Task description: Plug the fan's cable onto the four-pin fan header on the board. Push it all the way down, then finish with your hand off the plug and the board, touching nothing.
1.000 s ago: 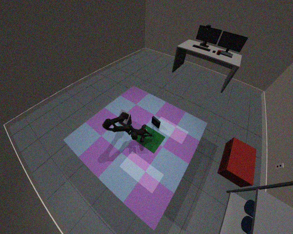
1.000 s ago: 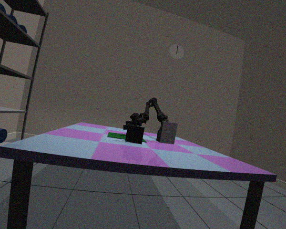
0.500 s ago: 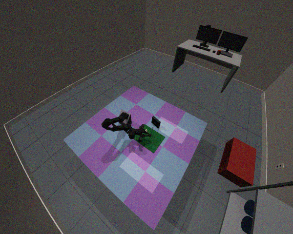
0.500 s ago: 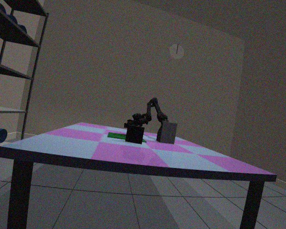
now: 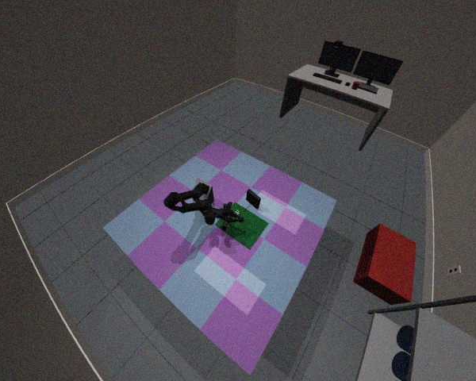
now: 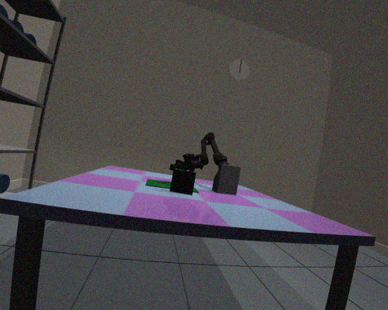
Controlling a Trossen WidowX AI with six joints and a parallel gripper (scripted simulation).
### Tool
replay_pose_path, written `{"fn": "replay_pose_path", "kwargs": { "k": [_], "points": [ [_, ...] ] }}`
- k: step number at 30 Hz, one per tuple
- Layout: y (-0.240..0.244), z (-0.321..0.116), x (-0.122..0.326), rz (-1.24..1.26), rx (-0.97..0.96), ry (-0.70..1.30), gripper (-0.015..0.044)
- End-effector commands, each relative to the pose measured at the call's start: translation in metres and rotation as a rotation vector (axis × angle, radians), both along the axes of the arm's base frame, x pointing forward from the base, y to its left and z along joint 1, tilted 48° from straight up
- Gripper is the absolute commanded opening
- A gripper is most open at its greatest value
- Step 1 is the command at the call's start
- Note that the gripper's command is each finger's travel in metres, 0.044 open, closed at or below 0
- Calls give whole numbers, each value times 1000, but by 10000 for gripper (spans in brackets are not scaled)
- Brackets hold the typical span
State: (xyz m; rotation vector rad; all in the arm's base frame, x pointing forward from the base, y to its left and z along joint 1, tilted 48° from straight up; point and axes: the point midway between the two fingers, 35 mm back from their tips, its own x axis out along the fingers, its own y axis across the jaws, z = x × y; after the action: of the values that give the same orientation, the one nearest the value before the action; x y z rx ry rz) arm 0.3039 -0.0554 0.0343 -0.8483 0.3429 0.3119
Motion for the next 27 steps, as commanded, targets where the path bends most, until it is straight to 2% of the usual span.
{"fn": "replay_pose_path", "kwargs": {
  "k": [1, 27],
  "points": [
    [2, 3, -3, 18, -15, -23, 0],
    [7, 6, -1, 5, -6, -3, 0]
  ]
}}
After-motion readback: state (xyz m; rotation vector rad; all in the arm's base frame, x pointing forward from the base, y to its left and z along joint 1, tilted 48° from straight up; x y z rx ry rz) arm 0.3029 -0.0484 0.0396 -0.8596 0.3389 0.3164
